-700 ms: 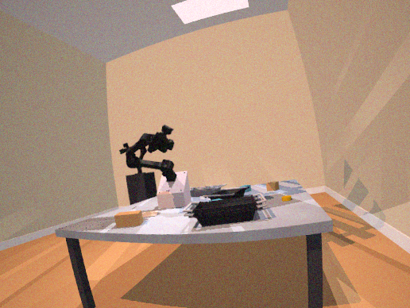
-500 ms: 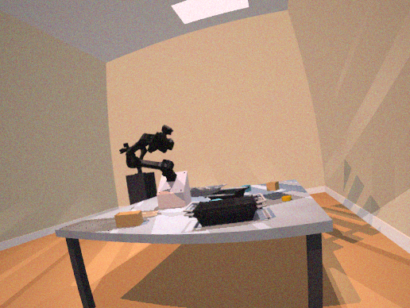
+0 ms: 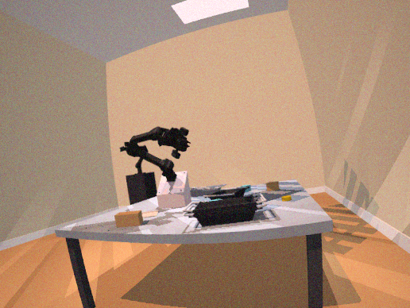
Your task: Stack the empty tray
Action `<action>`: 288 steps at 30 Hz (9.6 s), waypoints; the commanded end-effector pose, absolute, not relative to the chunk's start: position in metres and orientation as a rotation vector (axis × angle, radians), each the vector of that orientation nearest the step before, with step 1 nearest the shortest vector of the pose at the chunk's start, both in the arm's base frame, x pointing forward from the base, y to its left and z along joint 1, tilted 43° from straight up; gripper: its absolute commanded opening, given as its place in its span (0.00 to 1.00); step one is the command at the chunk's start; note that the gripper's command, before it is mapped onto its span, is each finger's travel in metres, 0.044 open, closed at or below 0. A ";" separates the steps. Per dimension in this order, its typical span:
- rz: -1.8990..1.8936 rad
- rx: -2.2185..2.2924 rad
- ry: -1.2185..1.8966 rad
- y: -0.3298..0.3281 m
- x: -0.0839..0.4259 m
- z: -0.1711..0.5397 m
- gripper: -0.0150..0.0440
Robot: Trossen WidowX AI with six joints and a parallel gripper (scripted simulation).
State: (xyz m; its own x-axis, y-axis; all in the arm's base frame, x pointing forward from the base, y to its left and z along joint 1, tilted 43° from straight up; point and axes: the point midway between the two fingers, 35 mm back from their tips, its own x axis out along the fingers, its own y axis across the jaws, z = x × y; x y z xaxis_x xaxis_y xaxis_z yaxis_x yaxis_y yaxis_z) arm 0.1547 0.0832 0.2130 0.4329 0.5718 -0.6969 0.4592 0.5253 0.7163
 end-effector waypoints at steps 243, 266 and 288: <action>-0.652 -0.419 1.360 0.030 0.354 0.080 1.00; -0.556 -0.436 1.437 0.199 0.203 -0.147 1.00; -0.596 -0.497 1.400 0.172 0.106 -0.250 1.00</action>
State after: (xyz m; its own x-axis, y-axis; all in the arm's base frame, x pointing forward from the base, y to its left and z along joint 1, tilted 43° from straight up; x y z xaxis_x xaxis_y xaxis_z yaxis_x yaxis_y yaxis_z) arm 0.1065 0.1870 -0.2382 0.0725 -0.6379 -0.7667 0.0959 0.7696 -0.6313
